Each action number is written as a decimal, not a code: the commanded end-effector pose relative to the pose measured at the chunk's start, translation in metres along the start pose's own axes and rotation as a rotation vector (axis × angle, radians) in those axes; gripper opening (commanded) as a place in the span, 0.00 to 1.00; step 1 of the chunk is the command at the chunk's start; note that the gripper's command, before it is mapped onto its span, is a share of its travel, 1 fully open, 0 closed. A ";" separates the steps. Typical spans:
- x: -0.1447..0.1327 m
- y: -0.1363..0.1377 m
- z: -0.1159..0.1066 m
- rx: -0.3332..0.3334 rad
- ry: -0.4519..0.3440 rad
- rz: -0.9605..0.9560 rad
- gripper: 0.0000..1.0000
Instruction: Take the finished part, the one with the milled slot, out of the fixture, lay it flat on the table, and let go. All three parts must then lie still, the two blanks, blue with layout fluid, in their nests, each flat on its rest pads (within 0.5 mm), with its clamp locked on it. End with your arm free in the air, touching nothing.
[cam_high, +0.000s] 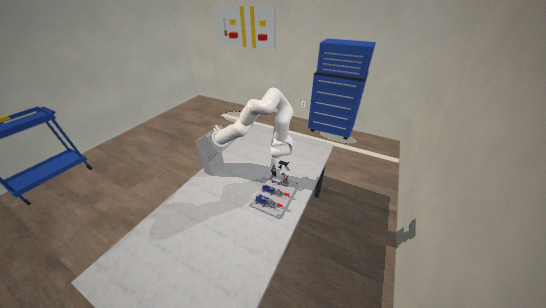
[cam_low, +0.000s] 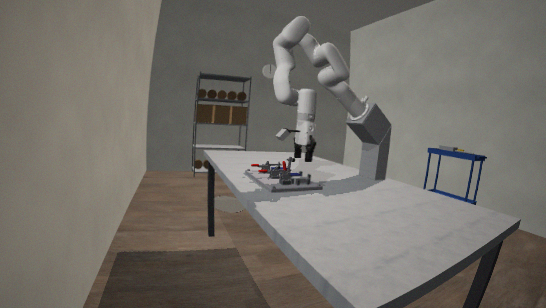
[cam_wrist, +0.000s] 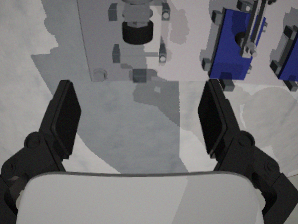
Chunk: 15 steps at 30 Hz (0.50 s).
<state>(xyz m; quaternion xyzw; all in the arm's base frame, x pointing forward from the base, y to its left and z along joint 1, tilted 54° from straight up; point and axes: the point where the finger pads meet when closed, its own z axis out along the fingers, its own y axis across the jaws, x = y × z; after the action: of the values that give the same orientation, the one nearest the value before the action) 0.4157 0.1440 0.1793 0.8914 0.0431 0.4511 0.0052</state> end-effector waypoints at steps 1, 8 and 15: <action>0.000 0.000 0.004 0.001 0.001 0.000 1.00; 0.000 0.000 0.014 0.001 0.001 0.000 1.00; 0.000 0.000 0.032 0.001 0.001 0.000 1.00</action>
<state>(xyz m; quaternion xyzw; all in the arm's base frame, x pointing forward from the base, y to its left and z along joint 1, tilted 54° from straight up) 0.4365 0.1447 0.1637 0.8917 0.0430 0.4506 0.0058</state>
